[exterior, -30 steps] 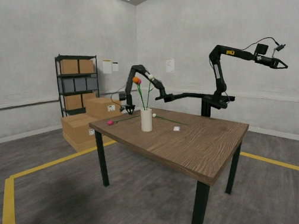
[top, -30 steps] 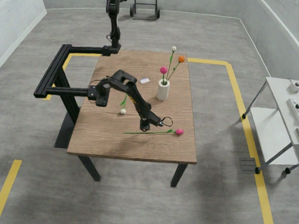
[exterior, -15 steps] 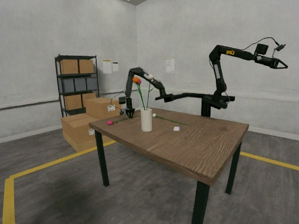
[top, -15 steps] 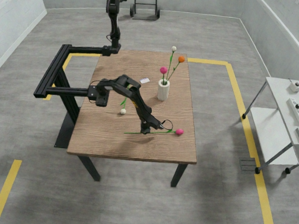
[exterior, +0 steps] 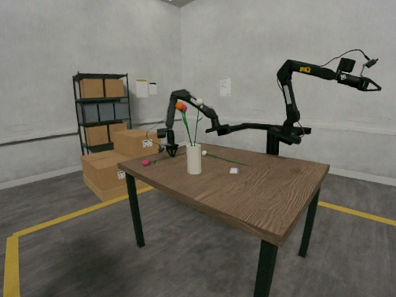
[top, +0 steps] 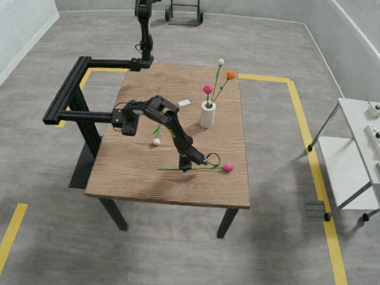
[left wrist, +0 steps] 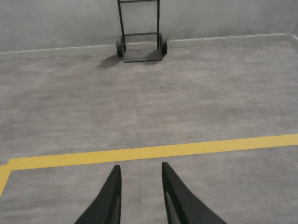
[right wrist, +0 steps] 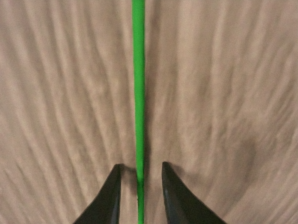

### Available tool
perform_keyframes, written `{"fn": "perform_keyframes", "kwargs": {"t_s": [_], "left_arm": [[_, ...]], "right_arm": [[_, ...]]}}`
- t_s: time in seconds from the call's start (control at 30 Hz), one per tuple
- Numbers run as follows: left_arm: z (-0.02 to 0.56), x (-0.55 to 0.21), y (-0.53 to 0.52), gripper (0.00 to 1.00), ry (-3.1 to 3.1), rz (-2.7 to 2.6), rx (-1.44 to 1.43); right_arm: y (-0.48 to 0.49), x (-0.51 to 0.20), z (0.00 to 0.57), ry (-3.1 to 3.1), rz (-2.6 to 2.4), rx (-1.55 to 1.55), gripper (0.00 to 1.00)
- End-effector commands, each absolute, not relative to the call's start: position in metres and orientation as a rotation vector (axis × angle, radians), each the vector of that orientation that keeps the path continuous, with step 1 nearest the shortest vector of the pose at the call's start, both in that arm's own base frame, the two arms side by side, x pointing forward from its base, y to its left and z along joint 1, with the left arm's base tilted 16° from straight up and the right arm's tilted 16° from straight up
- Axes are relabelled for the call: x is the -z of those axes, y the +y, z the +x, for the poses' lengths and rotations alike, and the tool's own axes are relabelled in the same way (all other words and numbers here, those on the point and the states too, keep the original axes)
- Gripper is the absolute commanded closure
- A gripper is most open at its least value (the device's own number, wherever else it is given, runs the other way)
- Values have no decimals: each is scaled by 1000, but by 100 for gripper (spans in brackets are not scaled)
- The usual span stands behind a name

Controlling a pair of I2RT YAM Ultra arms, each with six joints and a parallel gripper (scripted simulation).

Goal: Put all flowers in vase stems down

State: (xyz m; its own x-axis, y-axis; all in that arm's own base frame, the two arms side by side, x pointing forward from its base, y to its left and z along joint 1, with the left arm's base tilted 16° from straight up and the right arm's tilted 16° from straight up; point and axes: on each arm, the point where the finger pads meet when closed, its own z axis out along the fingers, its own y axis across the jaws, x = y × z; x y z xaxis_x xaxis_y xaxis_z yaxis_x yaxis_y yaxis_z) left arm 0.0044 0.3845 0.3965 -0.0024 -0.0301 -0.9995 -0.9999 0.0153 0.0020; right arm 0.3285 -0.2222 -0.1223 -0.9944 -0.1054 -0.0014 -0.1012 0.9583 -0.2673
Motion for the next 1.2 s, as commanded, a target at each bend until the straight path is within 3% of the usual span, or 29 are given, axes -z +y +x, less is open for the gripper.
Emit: {"fn": "perform_keyframes", "kwargs": {"t_s": [0.0,1.17], "left_arm": [[3,-405,382,70,1210,-1203,-1202],[3,-405,382,70,1210,-1203,-1202]], "right_arm": [[-222,109,336,3054,-166,426,70],[-221,127,329,3080,-171,408,70]]}}
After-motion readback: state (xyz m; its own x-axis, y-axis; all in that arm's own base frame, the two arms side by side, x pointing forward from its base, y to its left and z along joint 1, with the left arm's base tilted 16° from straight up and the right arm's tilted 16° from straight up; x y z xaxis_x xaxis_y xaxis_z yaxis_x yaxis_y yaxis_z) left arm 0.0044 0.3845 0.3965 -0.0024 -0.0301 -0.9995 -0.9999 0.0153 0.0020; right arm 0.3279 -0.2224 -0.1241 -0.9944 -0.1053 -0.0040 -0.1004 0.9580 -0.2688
